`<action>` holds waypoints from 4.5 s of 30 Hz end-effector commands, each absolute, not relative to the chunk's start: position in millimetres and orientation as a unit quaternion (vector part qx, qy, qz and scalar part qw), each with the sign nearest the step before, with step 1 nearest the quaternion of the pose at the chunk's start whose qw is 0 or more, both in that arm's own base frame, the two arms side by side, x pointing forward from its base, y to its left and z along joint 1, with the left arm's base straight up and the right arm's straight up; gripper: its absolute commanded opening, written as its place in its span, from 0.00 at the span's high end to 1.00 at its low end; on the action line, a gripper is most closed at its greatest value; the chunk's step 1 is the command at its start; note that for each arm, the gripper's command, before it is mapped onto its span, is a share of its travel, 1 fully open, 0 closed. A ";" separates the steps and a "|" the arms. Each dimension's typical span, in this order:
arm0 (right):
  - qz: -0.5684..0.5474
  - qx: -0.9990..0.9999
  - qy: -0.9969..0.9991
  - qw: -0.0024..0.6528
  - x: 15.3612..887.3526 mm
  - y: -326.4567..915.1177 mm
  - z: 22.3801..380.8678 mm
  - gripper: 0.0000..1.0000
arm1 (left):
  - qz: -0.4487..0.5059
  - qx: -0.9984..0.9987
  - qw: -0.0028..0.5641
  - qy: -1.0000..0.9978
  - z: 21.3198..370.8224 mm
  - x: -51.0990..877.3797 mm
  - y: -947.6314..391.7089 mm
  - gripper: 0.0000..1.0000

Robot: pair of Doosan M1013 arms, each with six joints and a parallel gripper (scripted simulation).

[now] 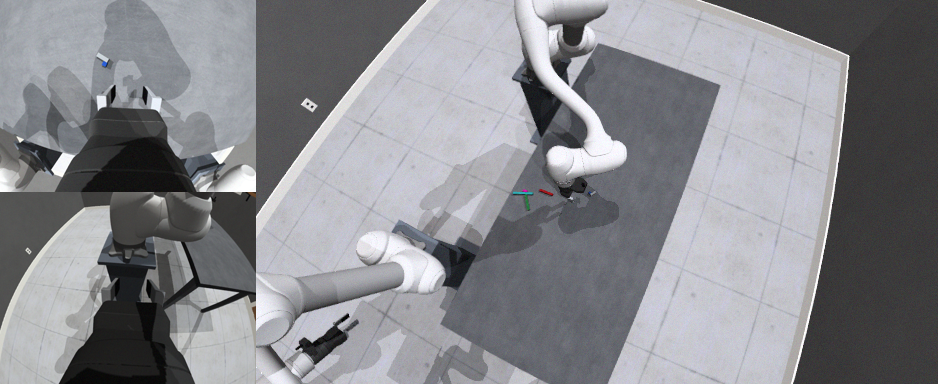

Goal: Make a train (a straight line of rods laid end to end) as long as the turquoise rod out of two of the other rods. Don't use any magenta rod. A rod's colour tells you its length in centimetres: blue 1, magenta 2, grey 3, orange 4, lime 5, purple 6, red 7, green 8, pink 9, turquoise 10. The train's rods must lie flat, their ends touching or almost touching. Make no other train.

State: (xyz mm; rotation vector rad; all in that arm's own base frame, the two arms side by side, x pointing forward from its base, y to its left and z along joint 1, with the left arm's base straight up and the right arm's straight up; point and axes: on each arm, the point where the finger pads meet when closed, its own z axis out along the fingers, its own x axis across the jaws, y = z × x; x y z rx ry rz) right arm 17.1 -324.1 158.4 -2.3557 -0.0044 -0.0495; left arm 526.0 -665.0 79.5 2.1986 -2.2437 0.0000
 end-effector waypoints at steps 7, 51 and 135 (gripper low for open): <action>-0.020 -0.924 -0.002 0.382 17.2 -324.4 158.8 0.00 | 0.001 0.700 0.000 -0.714 81.0 526.5 -665.4 0.00; -0.020 -0.924 -0.002 0.382 17.2 -324.4 158.8 0.00 | 0.001 0.700 0.000 -0.714 81.0 526.5 -665.4 0.00; -0.020 -0.924 -0.002 0.382 17.2 -324.4 158.8 0.00 | 0.001 -0.010 -0.001 -1.000 81.1 447.3 -624.5 0.00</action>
